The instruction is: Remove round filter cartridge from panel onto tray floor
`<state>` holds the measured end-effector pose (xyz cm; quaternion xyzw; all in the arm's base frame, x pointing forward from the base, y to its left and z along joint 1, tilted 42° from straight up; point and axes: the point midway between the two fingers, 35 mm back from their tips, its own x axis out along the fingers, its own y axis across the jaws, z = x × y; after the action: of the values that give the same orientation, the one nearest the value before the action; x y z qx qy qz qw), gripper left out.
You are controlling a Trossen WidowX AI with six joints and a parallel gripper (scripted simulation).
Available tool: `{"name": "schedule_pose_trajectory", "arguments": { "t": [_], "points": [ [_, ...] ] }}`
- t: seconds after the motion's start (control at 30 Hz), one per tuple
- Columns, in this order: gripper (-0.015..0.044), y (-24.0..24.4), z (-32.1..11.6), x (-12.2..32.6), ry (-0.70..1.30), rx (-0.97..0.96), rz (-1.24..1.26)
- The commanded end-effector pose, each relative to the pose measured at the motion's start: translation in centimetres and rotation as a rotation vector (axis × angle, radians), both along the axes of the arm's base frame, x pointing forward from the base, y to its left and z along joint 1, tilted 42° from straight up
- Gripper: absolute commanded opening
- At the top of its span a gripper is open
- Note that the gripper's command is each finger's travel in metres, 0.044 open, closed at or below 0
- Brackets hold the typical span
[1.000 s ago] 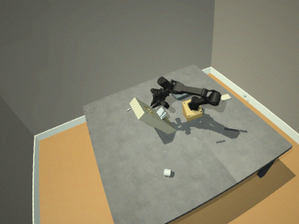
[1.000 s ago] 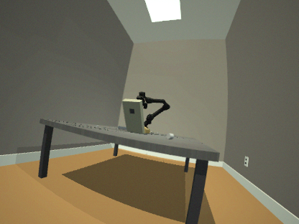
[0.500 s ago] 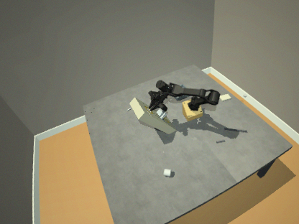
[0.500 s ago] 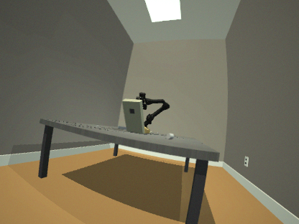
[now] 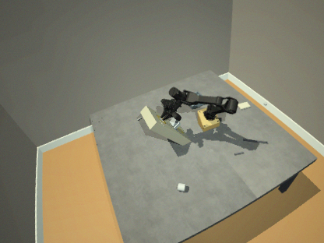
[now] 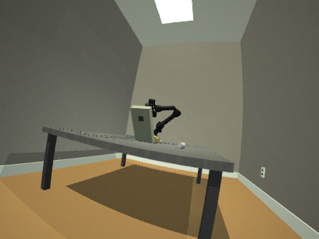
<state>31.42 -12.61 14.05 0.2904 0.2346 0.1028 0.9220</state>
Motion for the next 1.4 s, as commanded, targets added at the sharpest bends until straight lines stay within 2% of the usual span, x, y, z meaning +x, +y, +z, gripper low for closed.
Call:
{"name": "schedule_pose_trajectory", "arguments": {
  "t": [0.0,1.37],
  "points": [
    [0.0097,-0.1,0.0,0.1,0.003,0.001,-0.005],
    [0.0097,0.3,-0.5,1.2,0.002,0.001,-0.005]
  ]
}}
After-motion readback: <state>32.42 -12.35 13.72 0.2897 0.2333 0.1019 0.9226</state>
